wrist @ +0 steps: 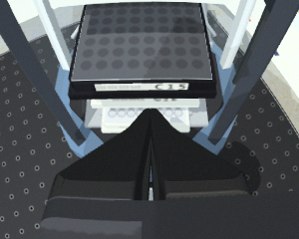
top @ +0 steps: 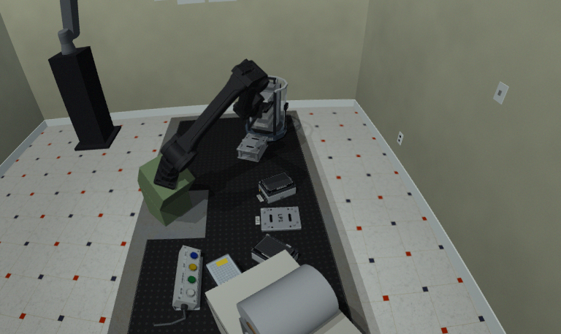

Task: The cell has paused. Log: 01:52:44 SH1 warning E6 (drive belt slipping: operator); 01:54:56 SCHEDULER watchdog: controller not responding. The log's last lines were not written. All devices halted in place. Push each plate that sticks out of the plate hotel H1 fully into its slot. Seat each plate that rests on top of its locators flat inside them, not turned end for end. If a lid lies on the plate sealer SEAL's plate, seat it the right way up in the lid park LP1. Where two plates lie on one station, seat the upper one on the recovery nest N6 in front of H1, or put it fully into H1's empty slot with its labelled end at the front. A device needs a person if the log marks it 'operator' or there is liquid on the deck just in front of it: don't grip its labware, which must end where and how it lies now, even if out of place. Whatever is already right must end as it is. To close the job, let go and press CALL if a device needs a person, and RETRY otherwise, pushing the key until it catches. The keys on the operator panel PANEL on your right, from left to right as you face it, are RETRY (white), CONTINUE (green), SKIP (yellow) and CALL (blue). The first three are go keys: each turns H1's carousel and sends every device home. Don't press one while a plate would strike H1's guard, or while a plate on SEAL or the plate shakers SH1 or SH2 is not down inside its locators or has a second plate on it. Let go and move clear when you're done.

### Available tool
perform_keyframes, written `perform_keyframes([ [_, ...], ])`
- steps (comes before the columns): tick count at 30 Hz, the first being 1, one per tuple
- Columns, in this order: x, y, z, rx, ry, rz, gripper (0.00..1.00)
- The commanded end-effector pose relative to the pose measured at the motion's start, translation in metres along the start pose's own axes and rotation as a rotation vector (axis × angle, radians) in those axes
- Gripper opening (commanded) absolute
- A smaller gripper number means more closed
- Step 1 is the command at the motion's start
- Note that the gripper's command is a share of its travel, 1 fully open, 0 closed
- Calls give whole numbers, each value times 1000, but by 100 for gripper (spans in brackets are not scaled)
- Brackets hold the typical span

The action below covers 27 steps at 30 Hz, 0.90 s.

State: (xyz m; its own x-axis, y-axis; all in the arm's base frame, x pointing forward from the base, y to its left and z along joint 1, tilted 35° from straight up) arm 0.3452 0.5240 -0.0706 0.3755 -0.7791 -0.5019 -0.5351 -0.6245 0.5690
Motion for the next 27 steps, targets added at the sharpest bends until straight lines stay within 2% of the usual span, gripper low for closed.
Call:
perform_keyframes([
  [1, -4, -15, 1, -4, -11, 4, 0],
  [7, -15, -21, 6, -11, -4, -5, 0],
  [11, -12, -26, 1, -5, -10, 2, 0],
  [27, -8, -25, 3, -10, -10, 8, 0],
])
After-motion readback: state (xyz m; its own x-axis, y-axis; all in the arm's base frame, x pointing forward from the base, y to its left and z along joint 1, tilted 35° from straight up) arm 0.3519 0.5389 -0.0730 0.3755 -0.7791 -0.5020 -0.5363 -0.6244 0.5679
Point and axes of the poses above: the point where the finger pads meet when closed, its own y axis back along the fingers, its own z axis across the jaws, x = y × z, the point moved 2 cm from there along y, back along the fingers, and after that the axes turned 11 degrees about y, right-handed, at the moved point
